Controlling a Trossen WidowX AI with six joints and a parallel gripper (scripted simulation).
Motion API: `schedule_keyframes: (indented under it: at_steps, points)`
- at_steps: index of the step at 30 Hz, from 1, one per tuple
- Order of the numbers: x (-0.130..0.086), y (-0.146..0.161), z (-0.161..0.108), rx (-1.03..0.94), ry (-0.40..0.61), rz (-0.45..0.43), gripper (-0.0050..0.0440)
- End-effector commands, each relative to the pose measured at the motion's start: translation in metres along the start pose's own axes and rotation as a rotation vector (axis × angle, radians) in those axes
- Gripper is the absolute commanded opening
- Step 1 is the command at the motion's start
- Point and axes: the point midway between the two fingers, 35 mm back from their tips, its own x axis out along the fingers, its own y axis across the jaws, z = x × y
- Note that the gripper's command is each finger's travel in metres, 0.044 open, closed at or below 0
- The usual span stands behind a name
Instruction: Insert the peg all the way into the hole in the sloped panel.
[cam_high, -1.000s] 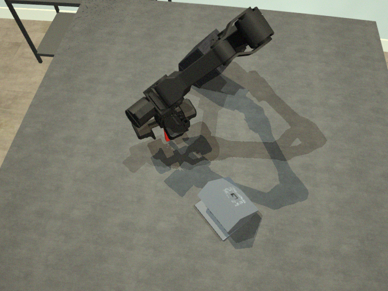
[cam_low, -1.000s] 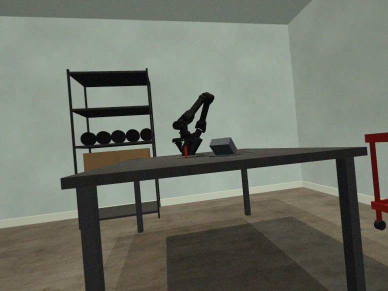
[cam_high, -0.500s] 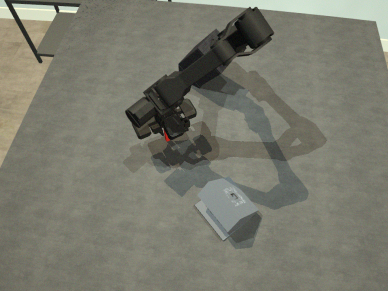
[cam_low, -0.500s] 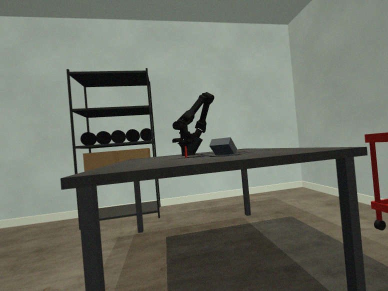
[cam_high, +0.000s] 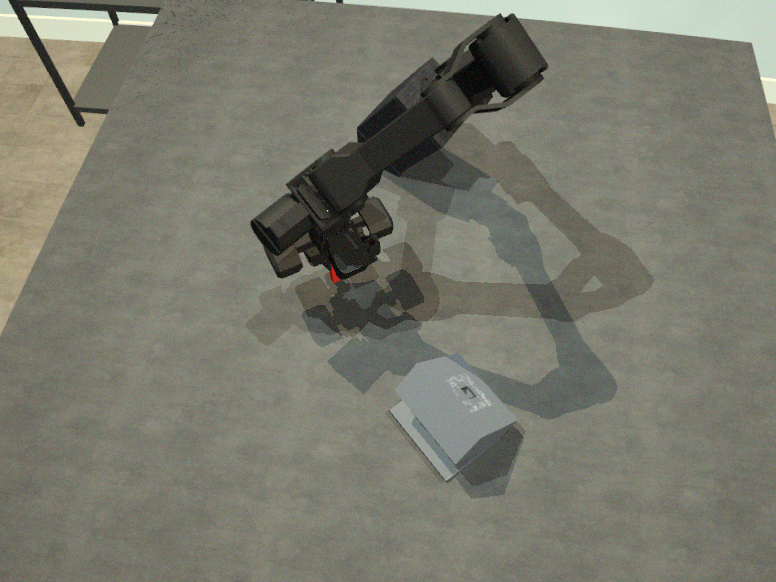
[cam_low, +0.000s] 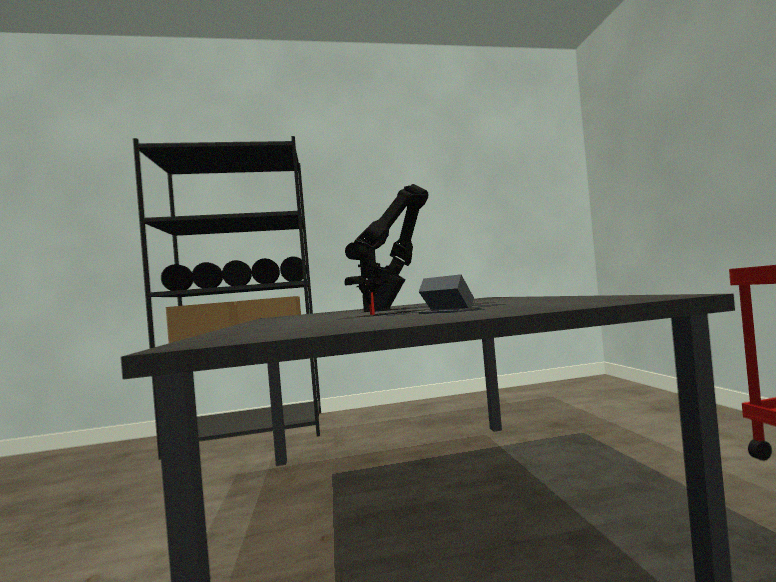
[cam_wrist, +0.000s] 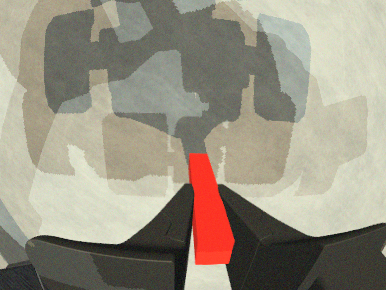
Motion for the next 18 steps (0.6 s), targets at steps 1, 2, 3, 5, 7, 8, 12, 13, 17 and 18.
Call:
schedule_keyframes:
  at_steps: [1, 2, 3, 5, 7, 8, 12, 13, 17, 18]
  points:
    - [-0.013, -0.004, 0.004, -0.007, -0.008, -0.016, 0.0000]
    - [-0.020, -0.005, 0.004, -0.007, -0.008, -0.017, 0.0000]
    - [-0.028, -0.005, 0.004, -0.007, -0.007, -0.017, 0.0000]
    - [-0.049, -0.004, 0.002, -0.007, -0.006, -0.018, 0.0000]
    - [-0.070, 0.000, 0.000, -0.007, -0.006, -0.018, 0.0000]
    - [-0.078, 0.002, -0.002, -0.007, -0.006, -0.017, 0.0000]
    - [-0.083, 0.004, -0.003, -0.007, -0.006, -0.017, 0.0000]
    - [-0.083, 0.004, -0.003, -0.007, -0.006, -0.017, 0.0000]
    - [-0.084, 0.004, 0.001, -0.007, -0.003, -0.018, 0.0000]
    - [-0.084, 0.004, 0.003, -0.007, -0.002, -0.018, 0.0000]
